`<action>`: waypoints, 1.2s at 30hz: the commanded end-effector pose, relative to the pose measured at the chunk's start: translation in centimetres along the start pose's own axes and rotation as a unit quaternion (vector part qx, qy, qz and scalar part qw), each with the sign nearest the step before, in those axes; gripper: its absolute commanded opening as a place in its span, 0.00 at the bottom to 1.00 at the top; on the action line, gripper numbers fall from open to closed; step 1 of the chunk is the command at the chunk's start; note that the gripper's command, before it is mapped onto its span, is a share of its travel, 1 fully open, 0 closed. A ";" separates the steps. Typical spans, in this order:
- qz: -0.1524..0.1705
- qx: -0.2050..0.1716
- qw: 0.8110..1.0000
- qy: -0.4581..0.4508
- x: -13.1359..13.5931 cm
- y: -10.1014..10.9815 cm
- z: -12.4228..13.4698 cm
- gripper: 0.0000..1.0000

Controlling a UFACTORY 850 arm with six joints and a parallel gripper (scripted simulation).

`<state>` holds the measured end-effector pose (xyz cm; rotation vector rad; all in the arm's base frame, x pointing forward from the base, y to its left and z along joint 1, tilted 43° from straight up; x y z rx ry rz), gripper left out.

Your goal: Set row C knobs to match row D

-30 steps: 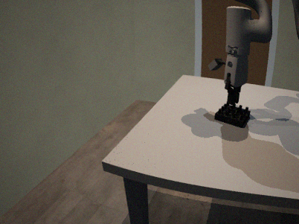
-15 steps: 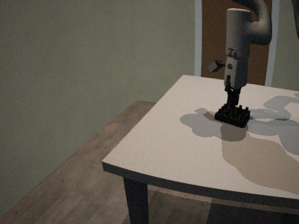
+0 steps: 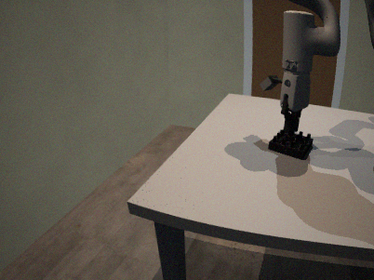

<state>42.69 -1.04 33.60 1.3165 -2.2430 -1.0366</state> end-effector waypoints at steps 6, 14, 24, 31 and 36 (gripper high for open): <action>0.000 0.000 1.000 0.000 0.0 0.0 0.0 0.19; 0.000 0.000 1.000 0.000 0.0 0.0 0.0 0.19; 0.000 0.000 1.000 0.000 0.0 0.0 0.0 0.19; 0.000 0.000 1.000 0.000 0.0 -0.1 0.0 0.19; 0.000 0.000 1.000 0.000 0.0 -0.3 0.0 0.19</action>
Point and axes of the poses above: the point where the finger pads meet when closed, its own y axis back along the fingers, its own x axis across the jaws, z = x × y, the point moved 1 cm from there along y, back along the fingers, and after that the axes turned 1 degree about y, right-handed, at the moved point
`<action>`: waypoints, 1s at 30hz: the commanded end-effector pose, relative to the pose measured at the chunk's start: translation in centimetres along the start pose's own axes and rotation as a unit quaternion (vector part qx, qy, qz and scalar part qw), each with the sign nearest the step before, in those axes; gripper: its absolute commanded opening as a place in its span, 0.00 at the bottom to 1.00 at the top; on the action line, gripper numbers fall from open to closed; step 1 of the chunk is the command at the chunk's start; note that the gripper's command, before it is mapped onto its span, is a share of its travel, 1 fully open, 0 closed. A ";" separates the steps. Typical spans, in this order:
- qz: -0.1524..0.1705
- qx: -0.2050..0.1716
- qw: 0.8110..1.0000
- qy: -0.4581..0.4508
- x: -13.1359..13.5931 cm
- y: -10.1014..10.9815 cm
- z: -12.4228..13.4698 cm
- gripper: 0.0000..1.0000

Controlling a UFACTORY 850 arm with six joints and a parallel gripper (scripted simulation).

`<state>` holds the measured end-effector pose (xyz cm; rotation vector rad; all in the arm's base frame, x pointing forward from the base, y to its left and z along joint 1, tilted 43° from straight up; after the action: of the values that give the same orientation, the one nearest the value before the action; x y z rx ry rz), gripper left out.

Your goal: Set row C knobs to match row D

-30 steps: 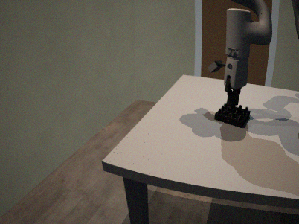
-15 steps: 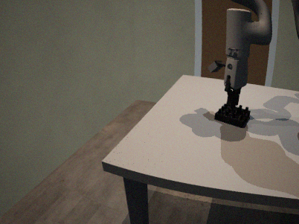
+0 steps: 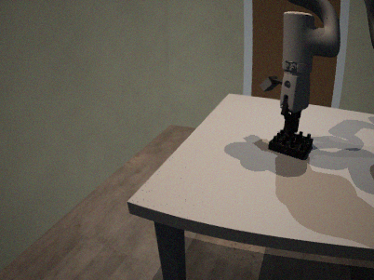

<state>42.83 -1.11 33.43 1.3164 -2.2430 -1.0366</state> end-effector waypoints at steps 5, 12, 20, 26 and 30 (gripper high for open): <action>0.000 0.000 1.000 0.000 0.0 -0.3 0.0 0.19; 0.000 0.000 1.000 0.000 0.0 -0.8 0.0 0.19; 0.000 0.000 1.000 0.000 0.0 -0.9 0.0 0.19; 0.000 0.000 1.000 0.000 0.0 -0.9 0.0 0.19; 0.000 0.000 1.000 0.000 0.0 -0.9 0.0 0.19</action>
<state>43.42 -1.41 32.72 1.3166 -2.2430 -1.0366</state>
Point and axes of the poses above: the point where the finger pads meet when closed, its own y axis back along the fingers, its own x axis across the jaws, z = x × y, the point moved 1 cm from there along y, back along the fingers, and after that the axes turned 1 degree about y, right-handed, at the moved point
